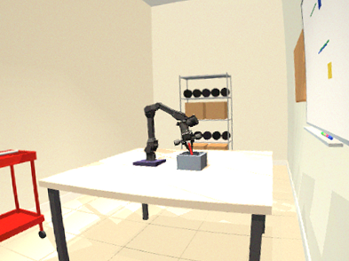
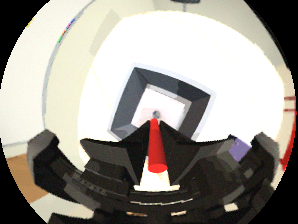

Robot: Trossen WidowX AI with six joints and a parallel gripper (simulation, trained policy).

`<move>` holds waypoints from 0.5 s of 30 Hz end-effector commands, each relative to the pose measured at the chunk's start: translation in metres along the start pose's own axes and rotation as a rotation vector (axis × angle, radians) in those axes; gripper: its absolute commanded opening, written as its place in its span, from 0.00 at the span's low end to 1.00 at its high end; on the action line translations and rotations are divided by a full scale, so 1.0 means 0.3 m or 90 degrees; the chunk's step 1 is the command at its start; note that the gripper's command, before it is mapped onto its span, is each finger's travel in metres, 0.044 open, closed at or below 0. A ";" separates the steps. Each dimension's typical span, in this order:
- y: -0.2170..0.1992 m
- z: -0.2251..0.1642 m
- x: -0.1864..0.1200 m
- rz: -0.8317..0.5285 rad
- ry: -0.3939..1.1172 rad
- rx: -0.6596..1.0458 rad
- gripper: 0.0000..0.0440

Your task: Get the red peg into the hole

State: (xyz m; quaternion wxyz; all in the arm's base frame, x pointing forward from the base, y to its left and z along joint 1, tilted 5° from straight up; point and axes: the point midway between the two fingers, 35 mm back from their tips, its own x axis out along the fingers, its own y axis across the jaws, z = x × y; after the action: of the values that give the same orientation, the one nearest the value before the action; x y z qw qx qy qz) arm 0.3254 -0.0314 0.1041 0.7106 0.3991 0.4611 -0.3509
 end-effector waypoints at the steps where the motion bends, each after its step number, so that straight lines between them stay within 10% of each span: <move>1: 0.005 0.009 0.033 -0.006 0.010 -0.001 0.03; 15: -0.009 0.029 0.135 -0.061 0.035 -0.040 0.35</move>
State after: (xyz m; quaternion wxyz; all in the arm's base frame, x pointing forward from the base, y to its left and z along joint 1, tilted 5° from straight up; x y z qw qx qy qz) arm 0.3362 -0.0429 0.0684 0.6925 0.3712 0.5045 -0.3579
